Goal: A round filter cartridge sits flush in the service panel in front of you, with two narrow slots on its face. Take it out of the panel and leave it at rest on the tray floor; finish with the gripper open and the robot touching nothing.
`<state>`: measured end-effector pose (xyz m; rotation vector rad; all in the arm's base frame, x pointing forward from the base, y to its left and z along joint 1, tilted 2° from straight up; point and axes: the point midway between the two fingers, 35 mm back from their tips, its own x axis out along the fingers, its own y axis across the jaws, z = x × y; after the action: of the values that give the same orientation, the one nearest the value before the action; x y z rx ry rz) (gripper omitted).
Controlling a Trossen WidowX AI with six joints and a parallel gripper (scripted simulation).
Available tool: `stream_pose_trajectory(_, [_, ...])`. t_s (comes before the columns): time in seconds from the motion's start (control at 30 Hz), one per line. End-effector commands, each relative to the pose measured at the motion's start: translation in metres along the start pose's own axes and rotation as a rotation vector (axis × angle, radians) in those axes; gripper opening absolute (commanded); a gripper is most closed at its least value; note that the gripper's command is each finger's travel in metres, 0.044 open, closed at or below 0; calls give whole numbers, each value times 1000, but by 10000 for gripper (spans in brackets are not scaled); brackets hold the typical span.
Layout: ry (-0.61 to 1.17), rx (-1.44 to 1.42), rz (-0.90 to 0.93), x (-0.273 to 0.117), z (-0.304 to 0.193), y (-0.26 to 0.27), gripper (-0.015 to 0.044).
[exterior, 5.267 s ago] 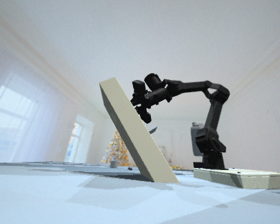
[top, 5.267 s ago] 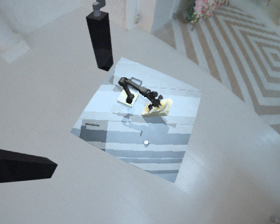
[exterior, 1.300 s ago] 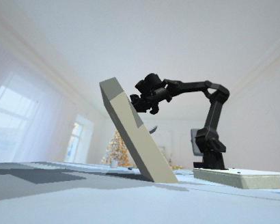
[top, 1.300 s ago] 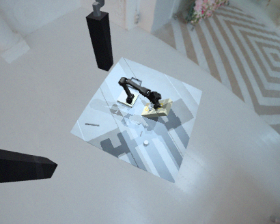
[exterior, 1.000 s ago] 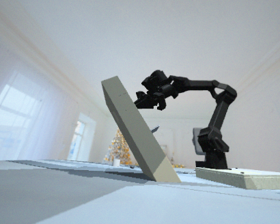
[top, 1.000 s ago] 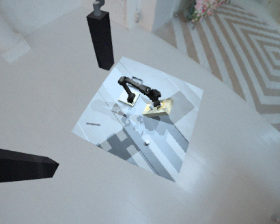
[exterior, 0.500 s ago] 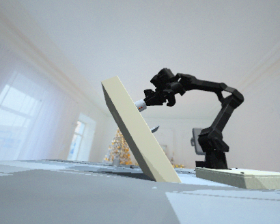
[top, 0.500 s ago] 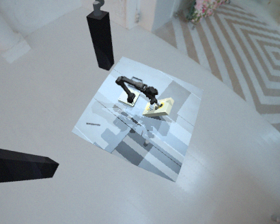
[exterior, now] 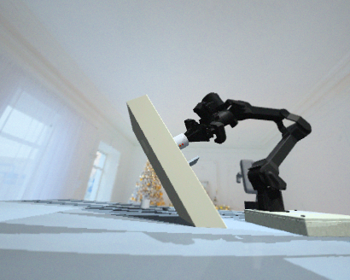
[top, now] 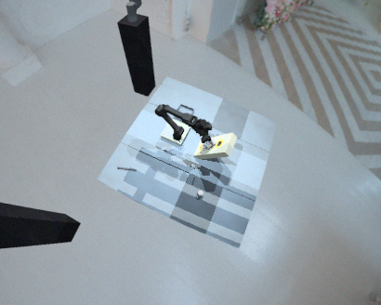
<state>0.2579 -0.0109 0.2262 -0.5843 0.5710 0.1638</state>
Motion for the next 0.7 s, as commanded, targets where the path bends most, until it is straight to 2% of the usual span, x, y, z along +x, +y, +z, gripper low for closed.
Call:
stream_pose_trajectory(0.0, [-9,-7,-12,0,-10,6,0])
stream_pose_trajectory(0.27, [-9,-7,-11,4,-30,21,0])
stream_pose_trajectory(0.4, [2,0,0,5,-25,18,105])
stream_pose_trajectory(0.67, [2,0,0,5,-25,18,109])
